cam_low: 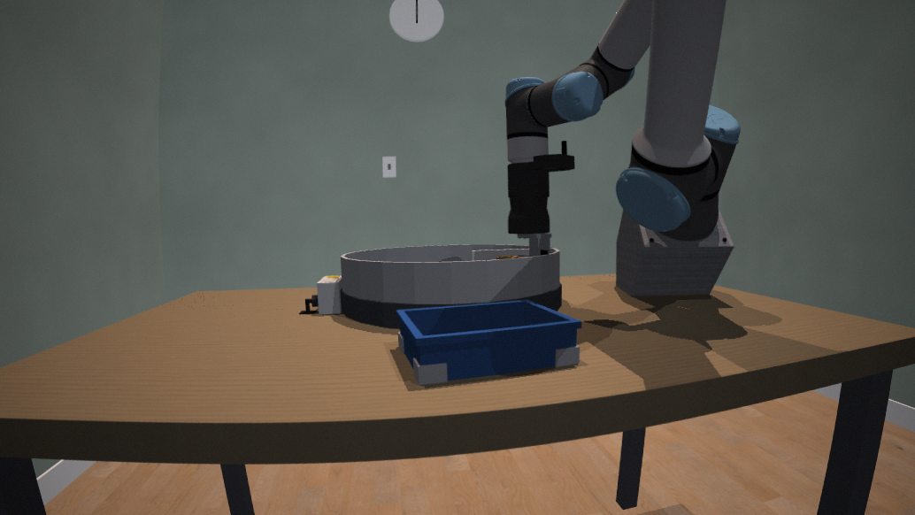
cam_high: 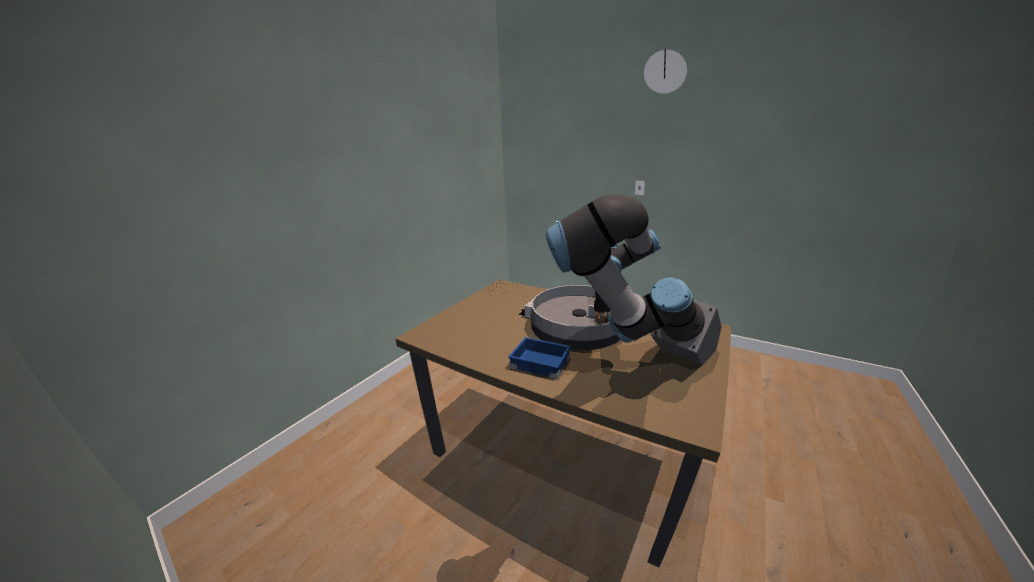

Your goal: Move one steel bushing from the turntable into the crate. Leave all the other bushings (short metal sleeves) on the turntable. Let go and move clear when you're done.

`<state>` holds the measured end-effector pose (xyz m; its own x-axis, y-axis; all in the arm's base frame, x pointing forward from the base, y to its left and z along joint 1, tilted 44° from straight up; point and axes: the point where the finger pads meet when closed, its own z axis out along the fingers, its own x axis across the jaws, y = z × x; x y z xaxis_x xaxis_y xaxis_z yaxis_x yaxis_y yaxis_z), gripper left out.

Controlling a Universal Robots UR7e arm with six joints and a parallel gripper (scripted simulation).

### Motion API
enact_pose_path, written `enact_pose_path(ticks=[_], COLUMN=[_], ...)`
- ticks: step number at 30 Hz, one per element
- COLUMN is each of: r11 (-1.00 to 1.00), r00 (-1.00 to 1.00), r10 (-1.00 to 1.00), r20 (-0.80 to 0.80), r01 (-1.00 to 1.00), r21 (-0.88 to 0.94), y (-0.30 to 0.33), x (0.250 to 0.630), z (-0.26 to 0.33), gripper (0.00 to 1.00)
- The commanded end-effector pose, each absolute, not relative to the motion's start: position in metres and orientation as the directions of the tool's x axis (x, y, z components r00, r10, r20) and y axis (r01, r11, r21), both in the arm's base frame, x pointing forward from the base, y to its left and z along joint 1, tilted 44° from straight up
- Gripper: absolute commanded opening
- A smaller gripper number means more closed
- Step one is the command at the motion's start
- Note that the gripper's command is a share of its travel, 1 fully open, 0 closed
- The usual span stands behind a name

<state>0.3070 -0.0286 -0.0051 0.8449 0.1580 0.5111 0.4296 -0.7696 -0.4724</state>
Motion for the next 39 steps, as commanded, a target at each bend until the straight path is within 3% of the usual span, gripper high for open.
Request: enact_pose_path(ticks=[1, 39], r11=[-0.766, -0.766], r00=[0.845, 0.845], r10=[0.157, 0.157], r20=[0.511, 0.511], r01=[0.430, 0.430], r21=[-0.477, -0.477], y=[-0.0261, -0.0295], x=[0.3070, 0.3101], z=[-0.0060, -0.0043], gripper=[0.45, 0.45])
